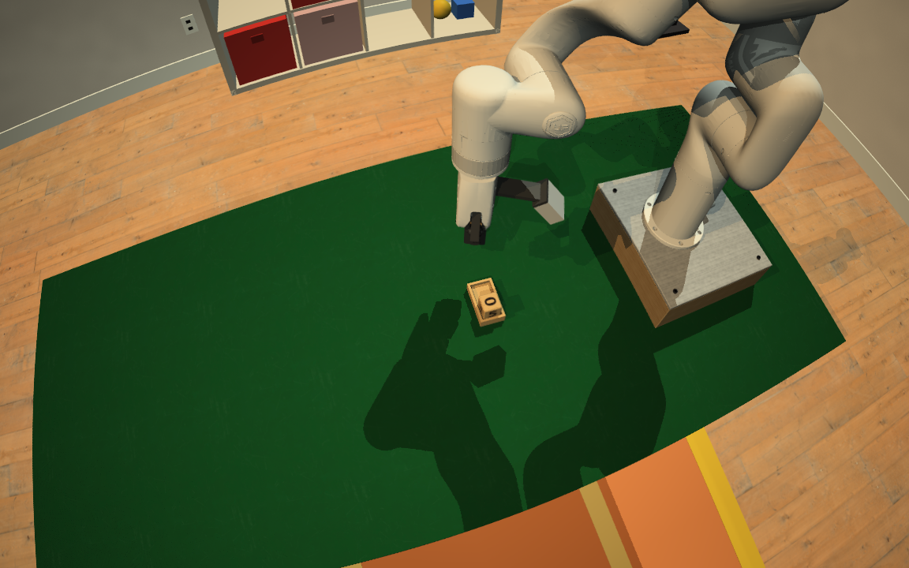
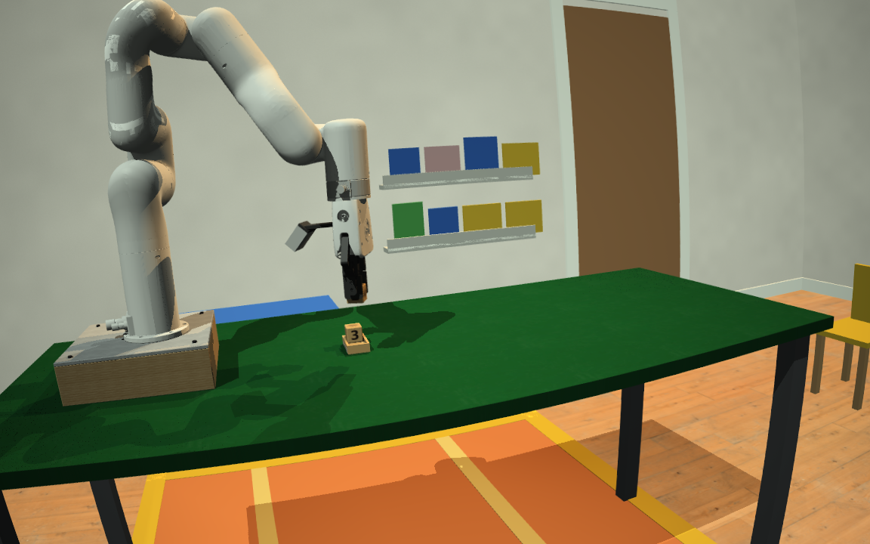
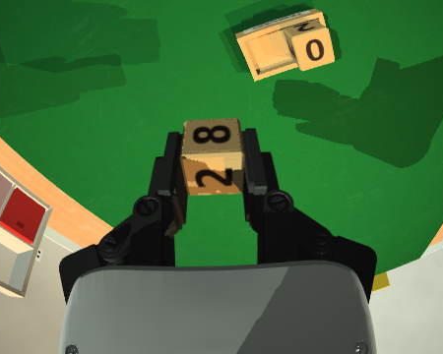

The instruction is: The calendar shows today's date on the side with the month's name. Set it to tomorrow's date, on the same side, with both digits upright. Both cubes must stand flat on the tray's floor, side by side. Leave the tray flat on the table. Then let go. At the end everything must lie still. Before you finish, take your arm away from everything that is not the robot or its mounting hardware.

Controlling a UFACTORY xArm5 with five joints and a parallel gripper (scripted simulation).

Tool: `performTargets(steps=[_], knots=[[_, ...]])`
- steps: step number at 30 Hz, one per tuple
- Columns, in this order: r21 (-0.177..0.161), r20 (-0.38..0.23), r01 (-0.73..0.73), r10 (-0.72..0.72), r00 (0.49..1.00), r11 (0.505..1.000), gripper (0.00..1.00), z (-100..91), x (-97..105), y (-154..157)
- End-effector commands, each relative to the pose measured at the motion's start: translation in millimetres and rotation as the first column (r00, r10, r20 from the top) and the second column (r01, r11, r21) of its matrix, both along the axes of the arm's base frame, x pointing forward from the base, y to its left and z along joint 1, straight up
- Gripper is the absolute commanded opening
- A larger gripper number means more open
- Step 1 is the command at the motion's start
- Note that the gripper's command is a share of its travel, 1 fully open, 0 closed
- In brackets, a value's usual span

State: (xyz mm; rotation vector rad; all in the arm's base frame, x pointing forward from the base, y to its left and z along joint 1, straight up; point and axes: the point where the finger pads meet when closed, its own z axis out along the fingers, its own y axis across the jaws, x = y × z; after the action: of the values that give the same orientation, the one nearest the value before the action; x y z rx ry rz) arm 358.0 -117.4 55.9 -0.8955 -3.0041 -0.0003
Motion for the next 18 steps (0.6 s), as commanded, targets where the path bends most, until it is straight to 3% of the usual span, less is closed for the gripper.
performTargets(steps=[1, 13, 14, 18], knots=[[-0.002, 0.003, 0.172, -0.172, 0.985, 0.985, 0.27, 0.6, 0.3, -4.7], [-0.002, 0.003, 0.412, -0.412, 0.911, 0.911, 0.27, 0.0, -1.3, -11.2], [-0.003, 0.003, 0.483, -0.483, 0.876, 0.876, 0.27, -0.2, -1.8, -13.3], [-0.003, 0.003, 0.549, -0.549, 0.836, 0.836, 0.27, -0.4, -2.3, -15.3]])
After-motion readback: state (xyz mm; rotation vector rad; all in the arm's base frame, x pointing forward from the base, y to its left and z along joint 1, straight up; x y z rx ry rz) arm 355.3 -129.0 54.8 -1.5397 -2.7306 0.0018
